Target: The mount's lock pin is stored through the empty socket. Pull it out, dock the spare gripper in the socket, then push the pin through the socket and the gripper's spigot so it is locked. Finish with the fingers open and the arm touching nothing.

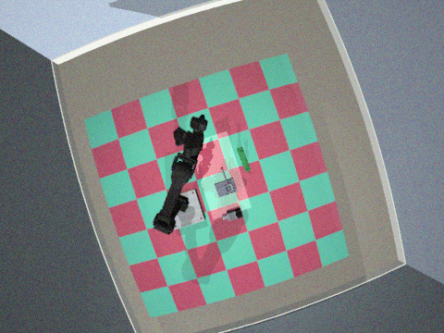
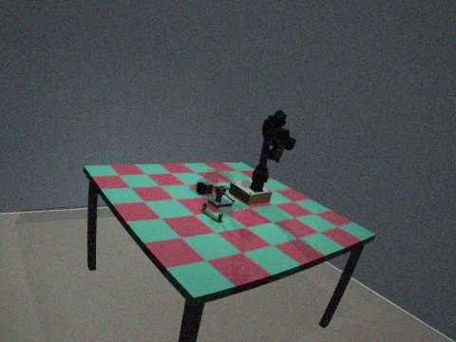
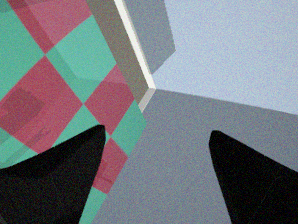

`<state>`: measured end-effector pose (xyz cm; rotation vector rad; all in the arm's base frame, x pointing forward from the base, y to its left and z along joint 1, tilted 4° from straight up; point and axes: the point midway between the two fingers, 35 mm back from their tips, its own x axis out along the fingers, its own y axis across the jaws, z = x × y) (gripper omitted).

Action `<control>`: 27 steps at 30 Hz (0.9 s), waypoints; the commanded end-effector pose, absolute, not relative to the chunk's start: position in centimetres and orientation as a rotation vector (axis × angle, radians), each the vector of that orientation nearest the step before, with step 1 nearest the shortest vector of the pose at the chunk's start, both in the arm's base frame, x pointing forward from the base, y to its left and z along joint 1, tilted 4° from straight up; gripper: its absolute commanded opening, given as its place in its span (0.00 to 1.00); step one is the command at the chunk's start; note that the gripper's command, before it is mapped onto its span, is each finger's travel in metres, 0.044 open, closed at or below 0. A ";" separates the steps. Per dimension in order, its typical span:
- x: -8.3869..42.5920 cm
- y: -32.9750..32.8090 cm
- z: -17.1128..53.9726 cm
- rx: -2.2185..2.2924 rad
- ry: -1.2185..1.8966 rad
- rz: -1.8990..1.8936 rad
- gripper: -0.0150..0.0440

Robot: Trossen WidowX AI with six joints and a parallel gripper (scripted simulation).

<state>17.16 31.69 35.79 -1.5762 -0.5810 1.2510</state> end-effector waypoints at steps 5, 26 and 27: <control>22.6 26.7 27.0 -1.593 -0.011 1.331 0.76; 24.4 12.8 15.7 -1.334 1.028 1.315 0.76; 24.5 12.8 15.3 -1.334 1.028 1.316 0.76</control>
